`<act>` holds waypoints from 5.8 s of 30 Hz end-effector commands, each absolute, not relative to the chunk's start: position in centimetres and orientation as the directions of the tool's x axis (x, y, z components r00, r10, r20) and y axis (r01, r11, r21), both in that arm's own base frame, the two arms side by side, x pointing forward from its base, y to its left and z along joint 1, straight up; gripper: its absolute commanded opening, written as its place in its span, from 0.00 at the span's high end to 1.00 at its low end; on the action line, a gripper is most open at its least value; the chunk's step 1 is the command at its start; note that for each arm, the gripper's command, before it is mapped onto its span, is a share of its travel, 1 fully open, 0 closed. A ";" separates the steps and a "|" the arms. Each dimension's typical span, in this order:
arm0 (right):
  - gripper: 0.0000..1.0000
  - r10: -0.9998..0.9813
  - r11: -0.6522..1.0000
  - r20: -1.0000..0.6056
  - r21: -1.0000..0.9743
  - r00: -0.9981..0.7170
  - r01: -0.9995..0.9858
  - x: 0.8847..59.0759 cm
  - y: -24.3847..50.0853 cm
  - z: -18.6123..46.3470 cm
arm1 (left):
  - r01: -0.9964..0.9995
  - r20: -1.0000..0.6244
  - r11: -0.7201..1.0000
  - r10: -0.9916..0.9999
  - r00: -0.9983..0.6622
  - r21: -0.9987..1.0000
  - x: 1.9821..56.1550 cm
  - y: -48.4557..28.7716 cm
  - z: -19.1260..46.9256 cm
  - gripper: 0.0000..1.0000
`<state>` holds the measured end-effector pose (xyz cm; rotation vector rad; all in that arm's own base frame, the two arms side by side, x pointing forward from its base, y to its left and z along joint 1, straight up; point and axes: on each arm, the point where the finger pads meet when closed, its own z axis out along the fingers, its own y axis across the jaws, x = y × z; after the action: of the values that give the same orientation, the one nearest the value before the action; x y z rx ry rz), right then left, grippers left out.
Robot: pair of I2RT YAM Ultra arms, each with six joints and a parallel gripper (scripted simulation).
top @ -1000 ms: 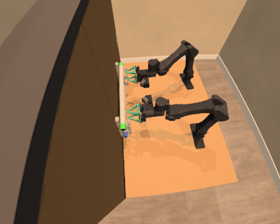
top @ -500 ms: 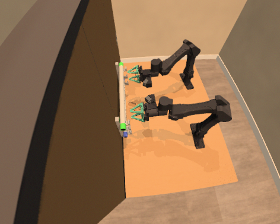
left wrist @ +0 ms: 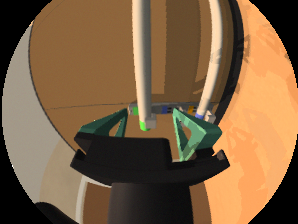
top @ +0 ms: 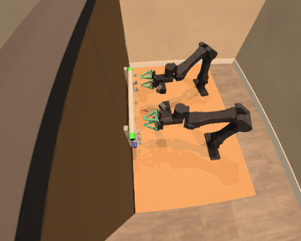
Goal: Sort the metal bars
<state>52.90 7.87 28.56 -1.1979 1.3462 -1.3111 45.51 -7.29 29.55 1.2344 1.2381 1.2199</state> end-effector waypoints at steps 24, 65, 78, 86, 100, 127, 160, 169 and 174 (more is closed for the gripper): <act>0.27 -0.989 0.000 -0.001 -1.000 -0.149 0.002 51.6 7.8 26.2 | 0.001 0.000 0.000 1.000 -0.014 1.000 44.3 -7.7 26.2 0.26; 0.31 -0.989 0.000 -0.001 -1.000 -0.149 0.002 51.7 7.3 16.6 | 0.001 0.000 0.000 1.000 -0.014 1.000 44.4 -8.1 16.6 0.30; 0.31 -0.989 0.000 -0.001 -1.000 -0.149 0.002 52.6 7.2 15.3 | 0.001 0.000 0.000 1.000 -0.014 1.000 45.3 -8.2 15.3 0.30; 0.31 -0.989 0.000 -0.001 -1.000 -0.149 0.002 53.6 7.0 15.3 | 0.001 0.000 0.000 1.000 -0.014 1.000 46.4 -8.2 15.3 0.30; 0.31 -0.989 0.000 -0.001 -1.000 -0.149 0.002 55.3 6.8 15.3 | 0.001 0.000 0.000 1.000 -0.014 1.000 48.0 -8.1 15.3 0.30; 0.31 -0.989 0.000 -0.001 -1.000 -0.149 0.002 58.4 6.3 15.3 | 0.001 0.000 0.000 1.000 -0.014 1.000 51.2 -8.1 15.3 0.30; 0.59 -0.989 0.000 0.000 -1.000 -0.149 0.001 59.9 6.1 15.3 | 0.000 0.000 0.000 1.000 -0.014 1.000 52.7 -8.1 15.3 0.58; 0.73 -0.989 0.000 0.000 -1.000 -0.149 0.001 59.9 6.1 15.3 | 0.000 0.000 0.000 1.000 -0.014 1.000 52.7 -8.1 15.3 0.72; 0.77 -0.989 0.000 0.000 -1.000 -0.149 0.001 59.9 6.1 15.3 | 0.000 0.000 0.000 1.000 -0.014 1.000 52.7 -8.1 15.3 0.76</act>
<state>59.23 6.21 15.31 -1.1202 1.3007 -1.3304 51.97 -8.45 15.31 1.1946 1.1990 1.2248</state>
